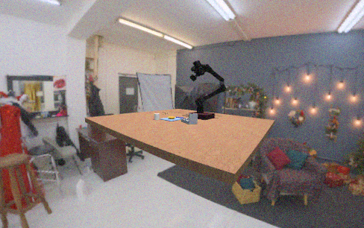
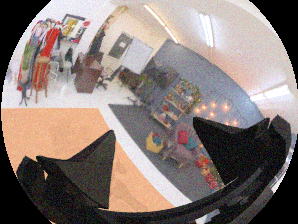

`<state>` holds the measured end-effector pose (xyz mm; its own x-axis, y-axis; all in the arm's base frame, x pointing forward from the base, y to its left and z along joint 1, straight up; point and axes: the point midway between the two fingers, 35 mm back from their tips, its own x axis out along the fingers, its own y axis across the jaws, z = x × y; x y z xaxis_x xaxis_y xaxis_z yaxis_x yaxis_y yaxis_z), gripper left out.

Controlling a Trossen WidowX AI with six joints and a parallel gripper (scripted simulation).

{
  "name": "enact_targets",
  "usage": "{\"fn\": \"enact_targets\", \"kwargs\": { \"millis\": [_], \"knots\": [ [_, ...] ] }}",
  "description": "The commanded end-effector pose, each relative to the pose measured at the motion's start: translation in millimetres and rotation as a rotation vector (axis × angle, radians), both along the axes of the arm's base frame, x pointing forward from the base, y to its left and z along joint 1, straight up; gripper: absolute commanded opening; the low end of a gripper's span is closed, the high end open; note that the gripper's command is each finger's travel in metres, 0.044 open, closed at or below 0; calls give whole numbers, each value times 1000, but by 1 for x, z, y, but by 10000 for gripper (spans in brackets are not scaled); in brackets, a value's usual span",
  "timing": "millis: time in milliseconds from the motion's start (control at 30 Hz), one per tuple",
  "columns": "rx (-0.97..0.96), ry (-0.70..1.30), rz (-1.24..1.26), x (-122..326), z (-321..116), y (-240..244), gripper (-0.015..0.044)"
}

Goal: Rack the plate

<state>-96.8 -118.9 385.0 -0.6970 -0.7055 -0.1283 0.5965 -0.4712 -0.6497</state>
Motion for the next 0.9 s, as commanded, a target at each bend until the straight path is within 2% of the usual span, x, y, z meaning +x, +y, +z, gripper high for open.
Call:
{"fn": "enact_targets", "kwargs": {
  "millis": [0, 333, 867],
  "knots": [
    [3, 0, 3, 1, 0, -1, 400],
    [172, 16, 202, 44, -21, -43, 400],
    [500, 35, 637, 172, -79, -102, 400]
  ]
}}
